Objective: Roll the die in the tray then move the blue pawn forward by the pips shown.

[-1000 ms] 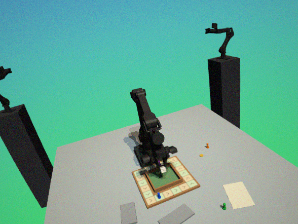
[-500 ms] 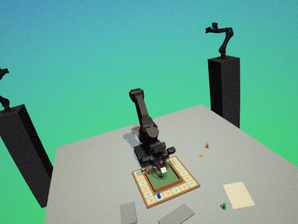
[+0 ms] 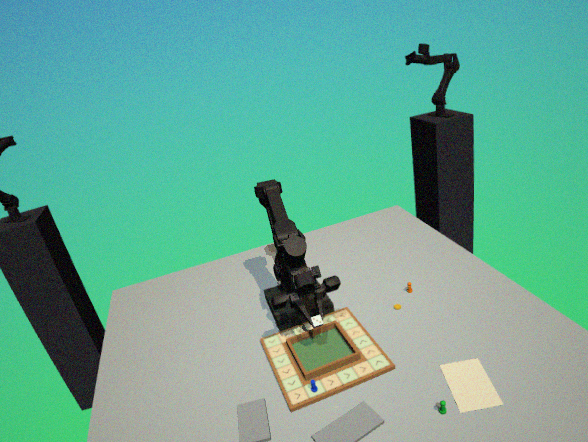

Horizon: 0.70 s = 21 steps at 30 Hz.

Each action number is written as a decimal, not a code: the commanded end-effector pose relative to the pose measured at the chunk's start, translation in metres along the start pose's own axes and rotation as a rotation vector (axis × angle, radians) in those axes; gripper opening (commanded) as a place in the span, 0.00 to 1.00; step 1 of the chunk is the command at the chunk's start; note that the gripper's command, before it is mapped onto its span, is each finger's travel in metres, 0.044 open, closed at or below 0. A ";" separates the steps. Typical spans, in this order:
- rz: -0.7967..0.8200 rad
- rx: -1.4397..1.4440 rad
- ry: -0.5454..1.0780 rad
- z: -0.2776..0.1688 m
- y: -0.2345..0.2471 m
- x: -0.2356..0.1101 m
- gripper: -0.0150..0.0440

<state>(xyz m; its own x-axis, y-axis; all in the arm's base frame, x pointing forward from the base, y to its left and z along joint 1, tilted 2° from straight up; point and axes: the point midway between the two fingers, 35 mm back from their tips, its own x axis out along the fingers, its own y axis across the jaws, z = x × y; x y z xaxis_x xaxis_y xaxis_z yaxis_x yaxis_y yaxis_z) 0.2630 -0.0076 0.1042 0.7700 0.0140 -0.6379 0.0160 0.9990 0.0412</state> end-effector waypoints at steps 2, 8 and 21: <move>0.000 0.000 -0.002 0.001 0.000 0.000 0.25; 0.000 0.000 -0.002 0.001 0.000 0.000 0.30; 0.003 -0.004 0.000 0.030 0.000 -0.026 0.88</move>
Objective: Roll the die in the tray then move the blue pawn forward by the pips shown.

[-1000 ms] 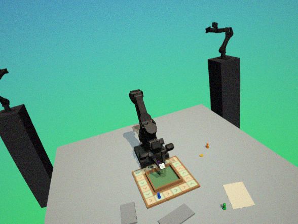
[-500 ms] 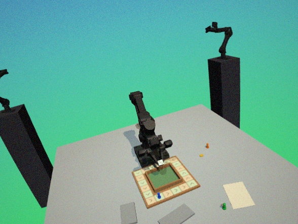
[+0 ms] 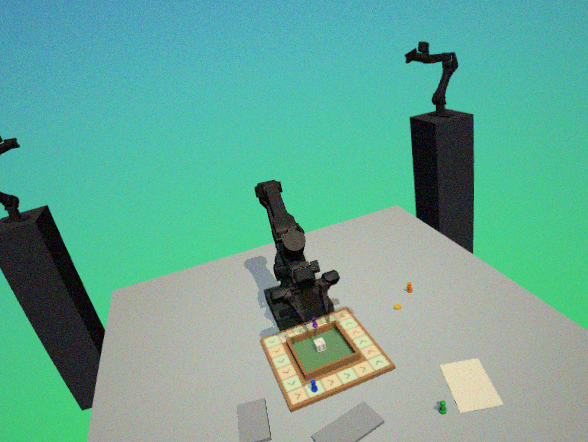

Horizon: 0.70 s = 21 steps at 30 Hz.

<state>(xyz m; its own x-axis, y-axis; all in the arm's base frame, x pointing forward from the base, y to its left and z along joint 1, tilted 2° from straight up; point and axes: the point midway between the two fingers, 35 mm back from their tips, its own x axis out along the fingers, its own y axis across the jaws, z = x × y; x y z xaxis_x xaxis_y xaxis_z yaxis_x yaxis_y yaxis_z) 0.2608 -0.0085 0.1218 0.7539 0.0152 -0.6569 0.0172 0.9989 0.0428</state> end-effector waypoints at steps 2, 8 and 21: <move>0.002 -0.006 -0.025 0.018 0.000 -0.014 0.97; 0.001 -0.002 0.209 0.016 0.000 -0.001 1.00; 0.000 -0.008 0.809 0.004 0.001 0.028 1.00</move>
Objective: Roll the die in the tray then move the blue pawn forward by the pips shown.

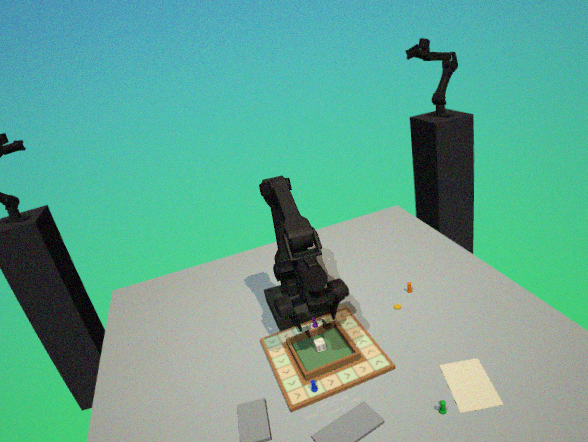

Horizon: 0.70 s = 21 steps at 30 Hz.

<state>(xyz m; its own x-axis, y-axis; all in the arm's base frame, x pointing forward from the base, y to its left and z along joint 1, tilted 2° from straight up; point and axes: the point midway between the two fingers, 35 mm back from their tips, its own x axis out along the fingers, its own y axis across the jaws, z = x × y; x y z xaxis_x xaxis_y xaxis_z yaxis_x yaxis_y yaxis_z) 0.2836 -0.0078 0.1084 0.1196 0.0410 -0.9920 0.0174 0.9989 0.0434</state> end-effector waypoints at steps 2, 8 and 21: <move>0.000 0.000 0.000 0.000 0.000 0.000 1.00; -0.009 0.173 0.027 0.047 -0.021 0.006 0.73; -0.027 0.463 0.072 0.116 -0.066 0.039 0.59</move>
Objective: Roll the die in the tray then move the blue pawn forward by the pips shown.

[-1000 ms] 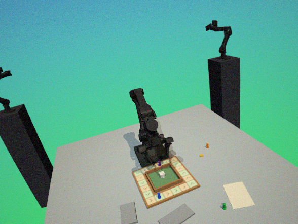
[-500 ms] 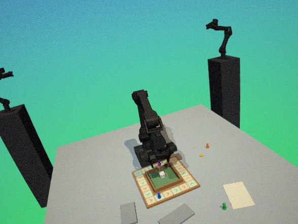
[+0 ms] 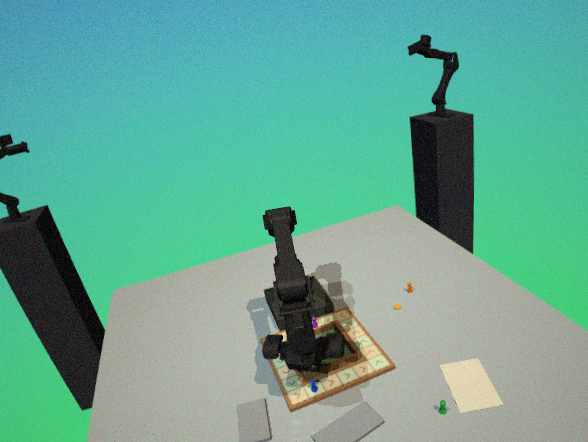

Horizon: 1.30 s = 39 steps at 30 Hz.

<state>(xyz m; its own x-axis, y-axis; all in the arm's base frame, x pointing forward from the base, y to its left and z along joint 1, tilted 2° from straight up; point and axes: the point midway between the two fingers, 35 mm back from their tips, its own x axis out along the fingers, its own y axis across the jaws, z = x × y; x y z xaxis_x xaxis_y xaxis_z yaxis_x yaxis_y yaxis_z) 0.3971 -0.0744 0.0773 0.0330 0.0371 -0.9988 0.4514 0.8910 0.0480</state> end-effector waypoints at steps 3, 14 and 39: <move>0.002 0.013 -0.012 0.005 0.004 0.001 0.59; 0.002 0.013 -0.012 0.006 0.004 0.019 0.59; 0.002 0.013 -0.012 0.005 0.004 0.053 0.46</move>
<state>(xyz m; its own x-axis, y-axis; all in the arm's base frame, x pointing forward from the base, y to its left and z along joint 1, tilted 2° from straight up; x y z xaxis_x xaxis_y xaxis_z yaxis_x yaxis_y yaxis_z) 0.4058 -0.0714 0.0264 0.0447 0.0350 -0.9984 0.4592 0.8868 0.0517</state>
